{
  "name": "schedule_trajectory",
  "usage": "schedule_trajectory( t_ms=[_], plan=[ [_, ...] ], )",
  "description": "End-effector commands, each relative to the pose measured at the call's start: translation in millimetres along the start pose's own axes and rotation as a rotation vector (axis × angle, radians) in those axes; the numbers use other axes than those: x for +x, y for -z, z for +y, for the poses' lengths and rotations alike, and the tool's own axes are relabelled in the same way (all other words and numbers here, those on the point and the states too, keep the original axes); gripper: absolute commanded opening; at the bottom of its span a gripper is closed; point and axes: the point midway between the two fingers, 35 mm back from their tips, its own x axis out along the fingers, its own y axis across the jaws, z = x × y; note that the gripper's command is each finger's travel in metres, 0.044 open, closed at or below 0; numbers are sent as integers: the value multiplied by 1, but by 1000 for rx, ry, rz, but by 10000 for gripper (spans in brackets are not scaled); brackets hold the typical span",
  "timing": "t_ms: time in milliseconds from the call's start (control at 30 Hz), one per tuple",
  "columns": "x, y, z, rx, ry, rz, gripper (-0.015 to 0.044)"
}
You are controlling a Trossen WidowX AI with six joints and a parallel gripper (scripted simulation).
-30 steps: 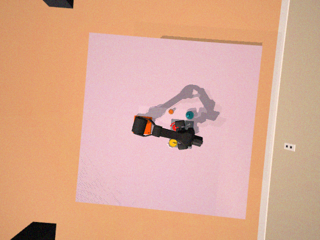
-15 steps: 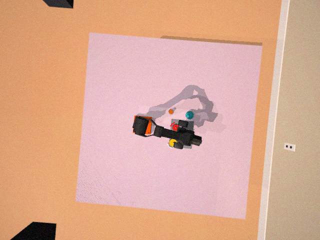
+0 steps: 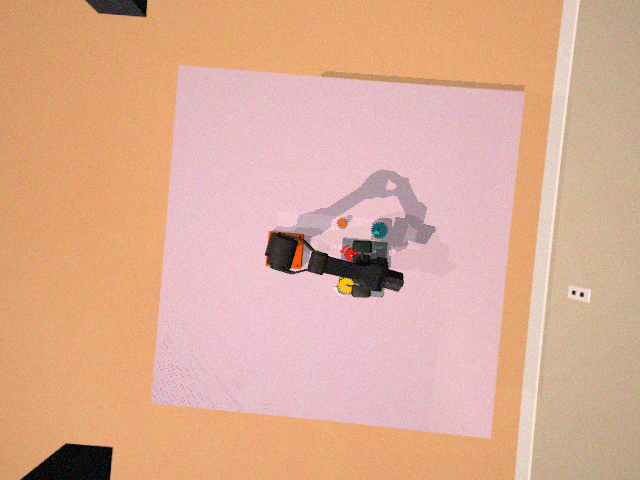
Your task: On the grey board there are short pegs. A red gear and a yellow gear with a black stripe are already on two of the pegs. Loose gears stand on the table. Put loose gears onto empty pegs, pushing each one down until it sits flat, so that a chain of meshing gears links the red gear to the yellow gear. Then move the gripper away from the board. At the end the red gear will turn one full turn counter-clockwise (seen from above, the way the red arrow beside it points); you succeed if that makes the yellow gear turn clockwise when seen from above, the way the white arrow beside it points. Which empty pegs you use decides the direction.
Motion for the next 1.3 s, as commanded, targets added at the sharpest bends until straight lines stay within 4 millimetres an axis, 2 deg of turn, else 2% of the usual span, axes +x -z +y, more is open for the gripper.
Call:
schedule_trajectory(
  t_ms=[0, 167, 300, 467, 967, 1167, 1267],
  plan=[
    [1, 0, 0, -120, -1, -1, 0],
    [2, 0, 0, -246, -1, -1, 0],
    [3, 0, -1, -241, -1, -1, 0],
    [3, -1, 0, -160, -1, -1, 0],
    [6, 0, -1, 239, -1, 0, 0],
    [7, -1, 0, 225, -2, 0, 0],
    [6, -1, 0, 203, -2, 0, 79]
  ],
)
